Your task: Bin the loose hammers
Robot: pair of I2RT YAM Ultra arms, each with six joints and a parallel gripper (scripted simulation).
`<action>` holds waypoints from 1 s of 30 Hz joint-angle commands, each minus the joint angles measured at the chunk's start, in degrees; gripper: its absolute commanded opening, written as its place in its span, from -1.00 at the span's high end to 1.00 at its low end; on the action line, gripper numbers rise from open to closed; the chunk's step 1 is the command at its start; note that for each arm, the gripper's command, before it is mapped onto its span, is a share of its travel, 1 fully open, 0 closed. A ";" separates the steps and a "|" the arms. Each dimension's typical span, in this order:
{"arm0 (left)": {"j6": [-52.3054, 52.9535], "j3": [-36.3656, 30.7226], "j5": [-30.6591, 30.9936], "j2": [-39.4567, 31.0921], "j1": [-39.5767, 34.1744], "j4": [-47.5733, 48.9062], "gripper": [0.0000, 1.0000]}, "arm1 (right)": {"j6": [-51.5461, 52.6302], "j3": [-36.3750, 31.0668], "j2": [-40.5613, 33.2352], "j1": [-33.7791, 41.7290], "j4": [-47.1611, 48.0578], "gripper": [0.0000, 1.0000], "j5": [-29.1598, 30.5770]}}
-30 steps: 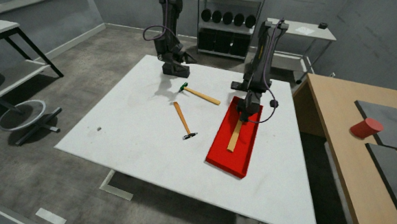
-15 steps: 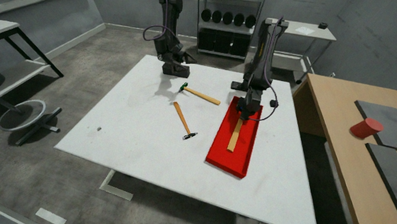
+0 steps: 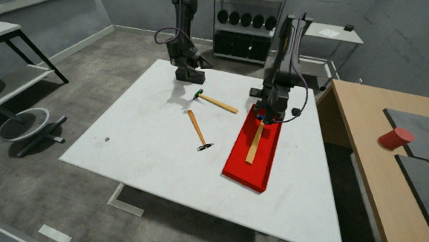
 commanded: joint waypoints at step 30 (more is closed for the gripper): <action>-4.37 -12.57 -1.31 -25.49 1.28 -2.53 -1.00 | 0.68 0.81 -21.64 10.02 -45.12 -1.00 28.75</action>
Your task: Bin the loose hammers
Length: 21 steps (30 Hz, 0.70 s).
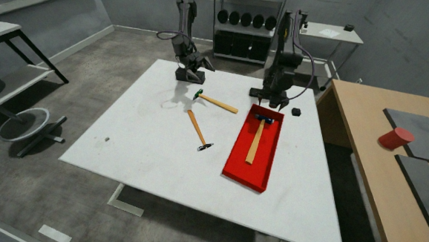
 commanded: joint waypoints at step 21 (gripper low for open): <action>-3.75 -5.98 -1.84 -19.81 0.54 -3.84 -1.00 | -5.62 7.10 -19.38 11.50 -57.34 -1.00 32.38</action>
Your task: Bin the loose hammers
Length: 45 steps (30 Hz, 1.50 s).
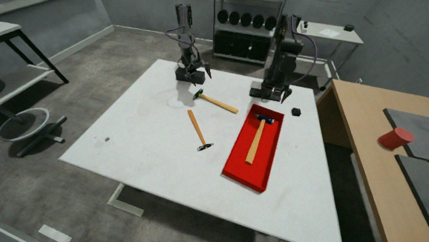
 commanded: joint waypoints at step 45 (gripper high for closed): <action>-0.12 3.43 0.66 -7.58 0.81 5.17 -1.00 | 0.38 6.65 -11.57 10.00 -25.74 -1.00 22.03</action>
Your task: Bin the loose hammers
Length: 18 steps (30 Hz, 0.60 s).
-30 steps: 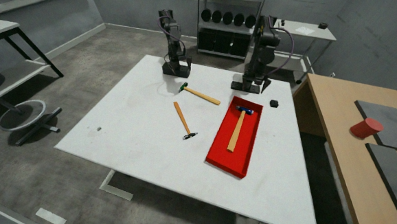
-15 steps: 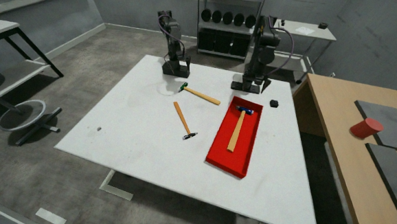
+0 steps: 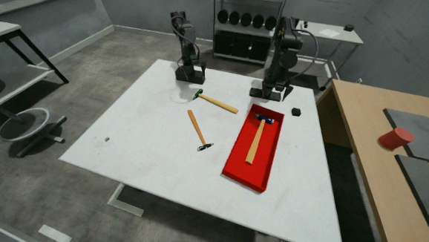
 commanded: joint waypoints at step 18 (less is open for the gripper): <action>-1.28 12.68 2.45 2.51 1.64 35.60 -1.00 | -1.49 5.03 25.61 -4.15 25.31 -1.00 -0.68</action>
